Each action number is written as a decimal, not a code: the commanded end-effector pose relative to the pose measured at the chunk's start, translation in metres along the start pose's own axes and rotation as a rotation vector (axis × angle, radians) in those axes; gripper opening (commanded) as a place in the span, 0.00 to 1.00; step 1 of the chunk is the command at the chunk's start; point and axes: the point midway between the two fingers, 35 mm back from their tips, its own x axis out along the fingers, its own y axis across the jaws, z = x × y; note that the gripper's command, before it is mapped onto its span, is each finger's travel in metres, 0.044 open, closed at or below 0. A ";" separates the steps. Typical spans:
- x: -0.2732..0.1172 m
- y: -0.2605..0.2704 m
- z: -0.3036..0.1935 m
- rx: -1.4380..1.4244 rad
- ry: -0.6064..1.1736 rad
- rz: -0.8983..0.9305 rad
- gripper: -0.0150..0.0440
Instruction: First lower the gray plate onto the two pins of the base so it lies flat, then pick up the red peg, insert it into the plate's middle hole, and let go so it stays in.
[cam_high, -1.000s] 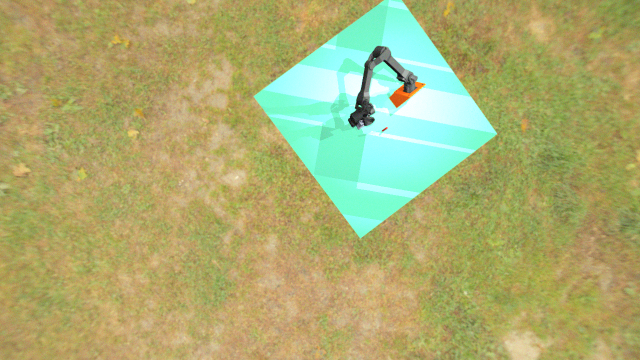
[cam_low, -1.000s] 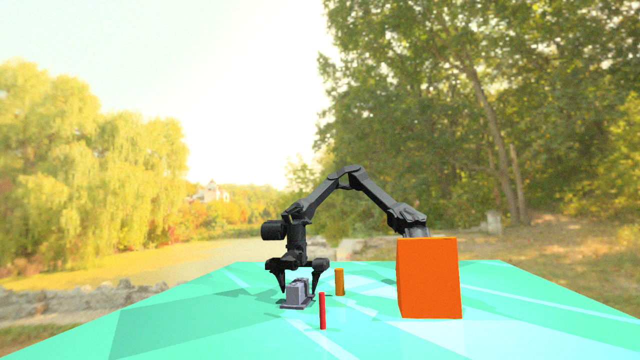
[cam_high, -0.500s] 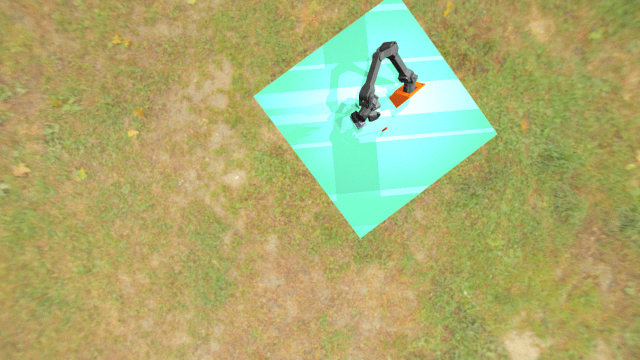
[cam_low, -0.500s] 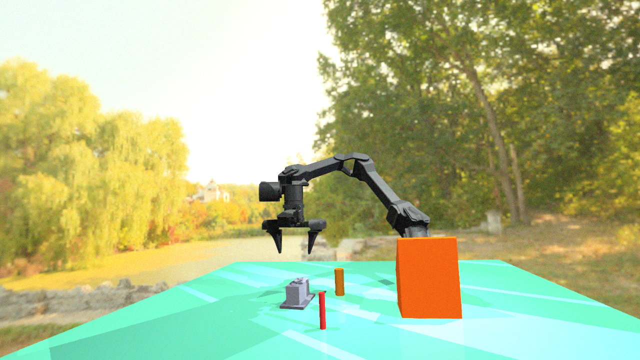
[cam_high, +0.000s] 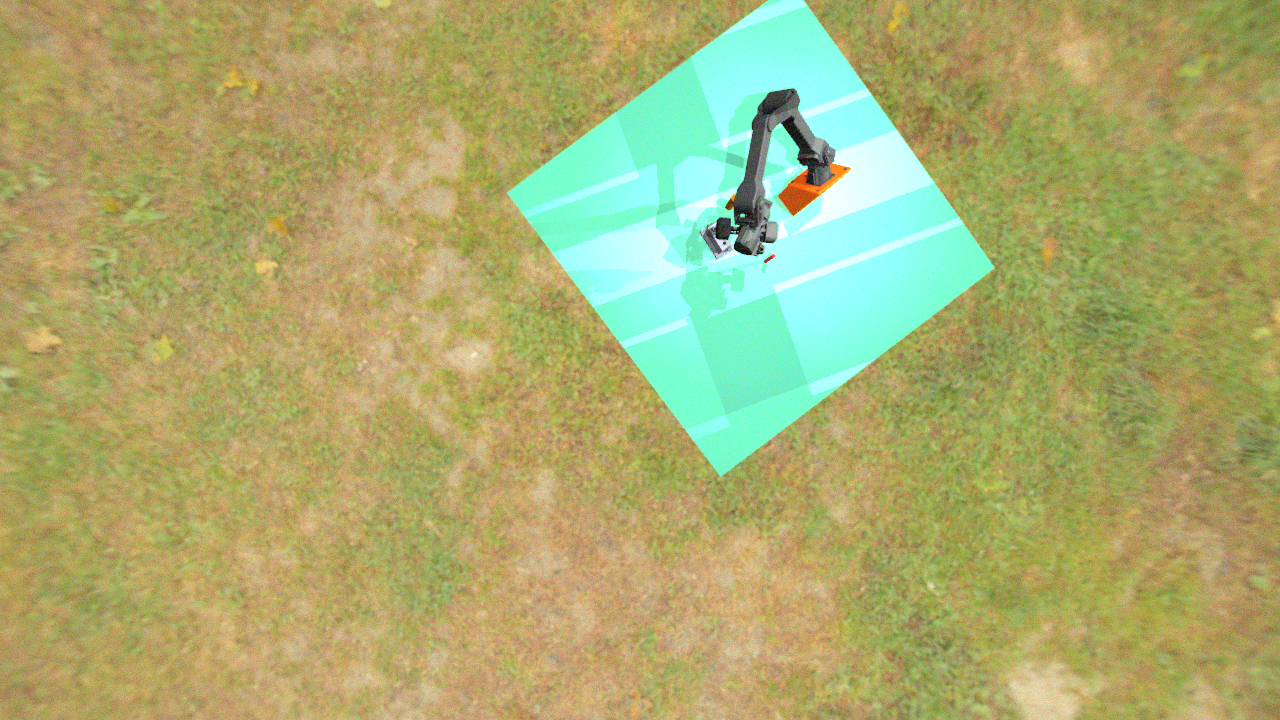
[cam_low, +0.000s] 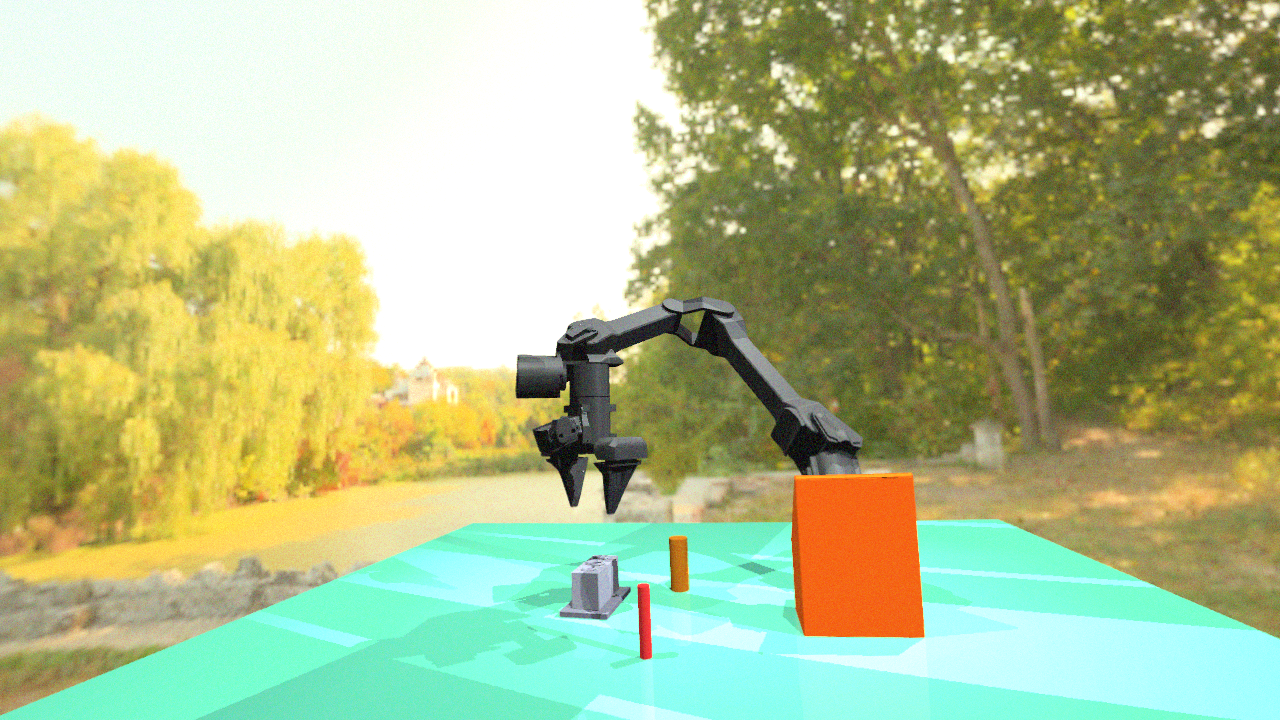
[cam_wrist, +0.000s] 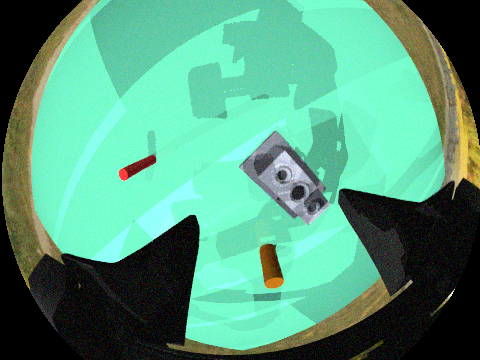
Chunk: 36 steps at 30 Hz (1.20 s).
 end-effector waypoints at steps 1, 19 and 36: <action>-0.001 0.043 0.018 0.535 -0.006 0.018 1.00; 0.004 0.125 0.030 1.616 0.013 0.001 1.00; 0.006 0.146 0.027 1.968 0.013 -0.015 1.00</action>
